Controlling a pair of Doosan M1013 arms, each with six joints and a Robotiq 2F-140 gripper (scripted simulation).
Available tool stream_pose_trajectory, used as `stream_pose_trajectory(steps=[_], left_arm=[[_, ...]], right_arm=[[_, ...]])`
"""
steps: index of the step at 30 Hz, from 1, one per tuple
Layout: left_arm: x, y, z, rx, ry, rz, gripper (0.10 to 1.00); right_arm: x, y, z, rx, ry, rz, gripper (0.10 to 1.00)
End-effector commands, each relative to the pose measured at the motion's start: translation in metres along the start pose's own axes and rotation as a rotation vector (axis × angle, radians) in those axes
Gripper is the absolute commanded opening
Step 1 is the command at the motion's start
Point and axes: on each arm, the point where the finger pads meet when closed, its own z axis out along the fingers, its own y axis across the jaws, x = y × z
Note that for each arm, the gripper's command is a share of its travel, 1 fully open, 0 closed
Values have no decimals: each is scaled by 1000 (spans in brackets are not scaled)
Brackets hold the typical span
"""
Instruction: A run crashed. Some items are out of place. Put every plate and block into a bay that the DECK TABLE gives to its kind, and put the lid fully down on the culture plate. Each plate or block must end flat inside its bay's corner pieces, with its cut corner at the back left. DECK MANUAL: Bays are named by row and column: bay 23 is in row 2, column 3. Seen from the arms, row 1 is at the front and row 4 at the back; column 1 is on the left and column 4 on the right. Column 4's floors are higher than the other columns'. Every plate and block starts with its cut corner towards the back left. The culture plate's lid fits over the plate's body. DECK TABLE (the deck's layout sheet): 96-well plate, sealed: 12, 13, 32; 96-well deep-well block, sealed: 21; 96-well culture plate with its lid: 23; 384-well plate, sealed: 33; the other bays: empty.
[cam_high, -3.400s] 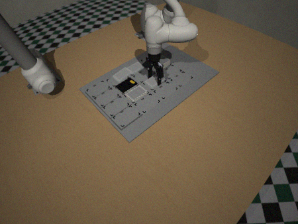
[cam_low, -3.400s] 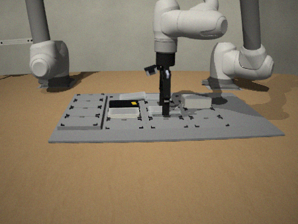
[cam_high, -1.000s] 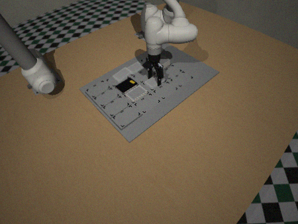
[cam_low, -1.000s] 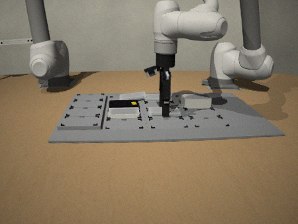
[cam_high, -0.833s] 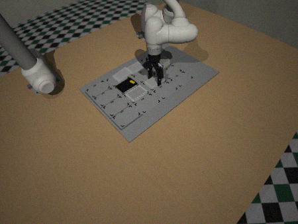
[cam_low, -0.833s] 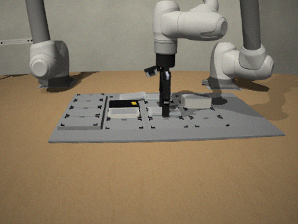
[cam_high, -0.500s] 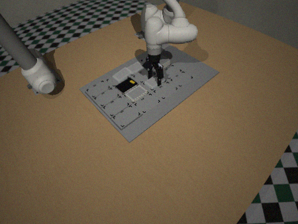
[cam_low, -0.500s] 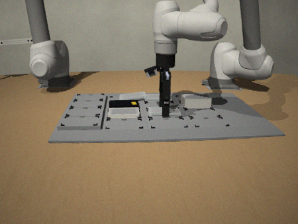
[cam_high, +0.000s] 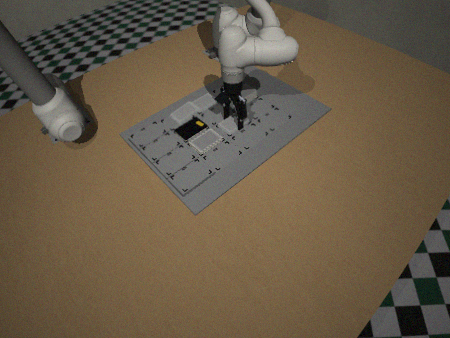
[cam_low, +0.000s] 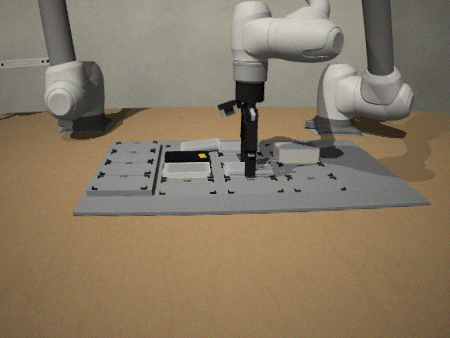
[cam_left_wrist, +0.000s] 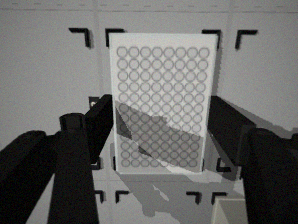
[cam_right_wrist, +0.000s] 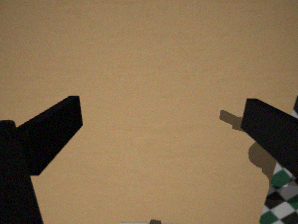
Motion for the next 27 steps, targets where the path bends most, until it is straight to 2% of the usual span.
stream_pose_trajectory(steps=[1,24,25,27], left_arm=[[0,-1,-1,2,1,0,99],[0,-1,0,2,1,0,99],[0,-1,0,2,1,0,698],[0,0,0,2,1,0,698]], right_arm=[[0,0,-1,0,1,0,1000],[0,0,-1,0,1,0,1000],[0,0,-1,0,1,0,1000],[0,0,-1,0,1,0,1000]])
